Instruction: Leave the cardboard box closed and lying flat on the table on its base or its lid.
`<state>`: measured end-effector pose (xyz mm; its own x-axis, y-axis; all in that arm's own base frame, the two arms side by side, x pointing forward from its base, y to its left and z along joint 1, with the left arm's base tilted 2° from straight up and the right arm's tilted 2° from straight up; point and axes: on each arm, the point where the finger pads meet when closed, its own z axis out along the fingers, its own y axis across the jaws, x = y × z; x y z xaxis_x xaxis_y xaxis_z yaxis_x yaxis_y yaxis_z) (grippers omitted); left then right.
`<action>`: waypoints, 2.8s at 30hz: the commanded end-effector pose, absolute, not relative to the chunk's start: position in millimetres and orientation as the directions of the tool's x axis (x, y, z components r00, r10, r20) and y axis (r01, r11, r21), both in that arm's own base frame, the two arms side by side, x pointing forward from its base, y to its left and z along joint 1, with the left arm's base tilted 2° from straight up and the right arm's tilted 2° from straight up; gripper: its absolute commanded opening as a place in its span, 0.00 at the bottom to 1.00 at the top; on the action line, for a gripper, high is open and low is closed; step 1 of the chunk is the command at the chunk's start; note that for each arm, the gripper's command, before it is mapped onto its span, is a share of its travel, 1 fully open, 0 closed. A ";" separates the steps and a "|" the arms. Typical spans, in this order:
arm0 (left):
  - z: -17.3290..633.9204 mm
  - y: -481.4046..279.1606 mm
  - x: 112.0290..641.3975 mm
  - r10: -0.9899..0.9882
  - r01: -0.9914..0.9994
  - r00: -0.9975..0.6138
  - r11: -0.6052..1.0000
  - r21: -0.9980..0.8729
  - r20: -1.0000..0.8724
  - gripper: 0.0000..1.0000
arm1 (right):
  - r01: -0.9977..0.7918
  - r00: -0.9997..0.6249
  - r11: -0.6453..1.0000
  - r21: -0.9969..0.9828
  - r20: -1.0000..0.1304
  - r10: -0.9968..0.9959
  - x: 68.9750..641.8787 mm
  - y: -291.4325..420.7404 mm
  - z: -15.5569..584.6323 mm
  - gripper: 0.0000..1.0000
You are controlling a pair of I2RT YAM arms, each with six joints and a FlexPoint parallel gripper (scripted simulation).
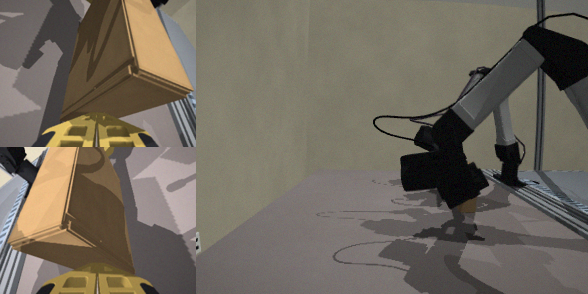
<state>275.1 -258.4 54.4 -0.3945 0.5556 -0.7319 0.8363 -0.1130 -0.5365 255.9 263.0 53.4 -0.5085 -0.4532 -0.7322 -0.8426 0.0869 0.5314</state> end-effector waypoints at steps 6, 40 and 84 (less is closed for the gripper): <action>74.3 -266.2 280.3 0.524 0.866 -0.351 -0.134 -0.482 -0.776 0.00 | -0.833 -0.520 0.089 0.546 -0.717 -0.465 251.9 265.9 42.4 0.00; 70.2 -268.5 274.1 0.530 0.857 -0.363 -0.133 -0.498 -0.766 0.00 | -0.847 -0.500 0.083 0.524 -0.735 -0.459 259.7 272.5 47.9 0.00; 96.3 -270.2 279.8 0.527 0.863 -0.353 -0.135 -0.487 -0.773 0.00 | -0.870 -0.464 0.063 0.489 -0.769 -0.440 261.7 274.1 87.2 0.00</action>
<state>275.1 -257.5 66.8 -0.4067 0.5612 -0.7208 0.8330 -0.0961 -0.5449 255.5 264.6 66.0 -0.5226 -0.4565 -0.7201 -0.8338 0.0973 0.5434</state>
